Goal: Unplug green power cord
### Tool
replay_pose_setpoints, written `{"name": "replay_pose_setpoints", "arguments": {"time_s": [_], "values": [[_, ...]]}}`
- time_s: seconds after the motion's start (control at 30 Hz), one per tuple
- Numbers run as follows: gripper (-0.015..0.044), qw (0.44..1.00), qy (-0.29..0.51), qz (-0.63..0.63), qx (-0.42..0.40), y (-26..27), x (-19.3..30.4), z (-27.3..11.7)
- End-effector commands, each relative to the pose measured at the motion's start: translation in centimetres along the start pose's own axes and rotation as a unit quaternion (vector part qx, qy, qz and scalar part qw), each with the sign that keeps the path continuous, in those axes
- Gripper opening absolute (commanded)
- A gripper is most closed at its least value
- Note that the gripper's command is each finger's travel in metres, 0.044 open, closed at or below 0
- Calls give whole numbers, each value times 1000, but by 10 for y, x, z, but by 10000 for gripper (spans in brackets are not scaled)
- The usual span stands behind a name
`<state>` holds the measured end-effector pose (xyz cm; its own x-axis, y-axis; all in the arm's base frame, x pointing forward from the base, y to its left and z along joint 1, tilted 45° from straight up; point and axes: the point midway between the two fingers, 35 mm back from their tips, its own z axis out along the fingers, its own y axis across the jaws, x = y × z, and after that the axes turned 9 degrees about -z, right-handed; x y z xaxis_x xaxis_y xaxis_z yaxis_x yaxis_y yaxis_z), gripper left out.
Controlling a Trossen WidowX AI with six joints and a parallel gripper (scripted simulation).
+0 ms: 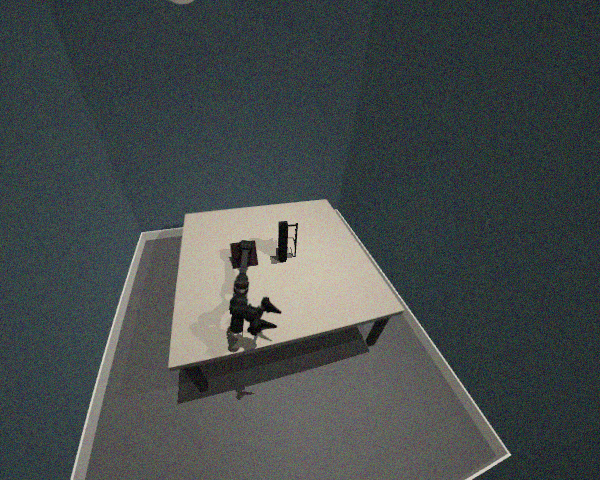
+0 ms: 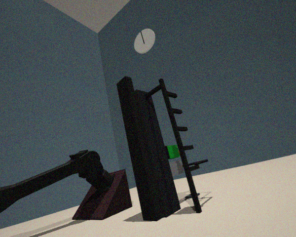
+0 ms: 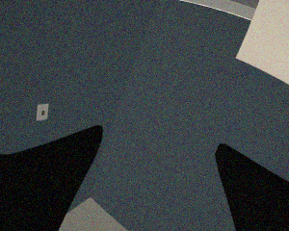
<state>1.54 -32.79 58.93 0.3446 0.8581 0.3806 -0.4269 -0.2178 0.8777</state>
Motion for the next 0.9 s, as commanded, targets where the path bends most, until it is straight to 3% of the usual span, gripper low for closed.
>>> {"name": "replay_pose_setpoints", "arguments": {"time_s": [0.0, 0.1, 0.27, 0.4, 0.53, 0.87], "values": [[374, 1000, 0, -2, -2, 1, 0, 0], [295, 999, -3, -36, -34, 8, 5, -6], [164, 980, 25, -187, -59, 17, 93, -11], [160, 976, 47, -200, -74, 15, 126, -10], [160, 950, 79, -287, -90, 5, 194, -13], [160, 810, 144, -559, -103, -68, 347, -22]]}}
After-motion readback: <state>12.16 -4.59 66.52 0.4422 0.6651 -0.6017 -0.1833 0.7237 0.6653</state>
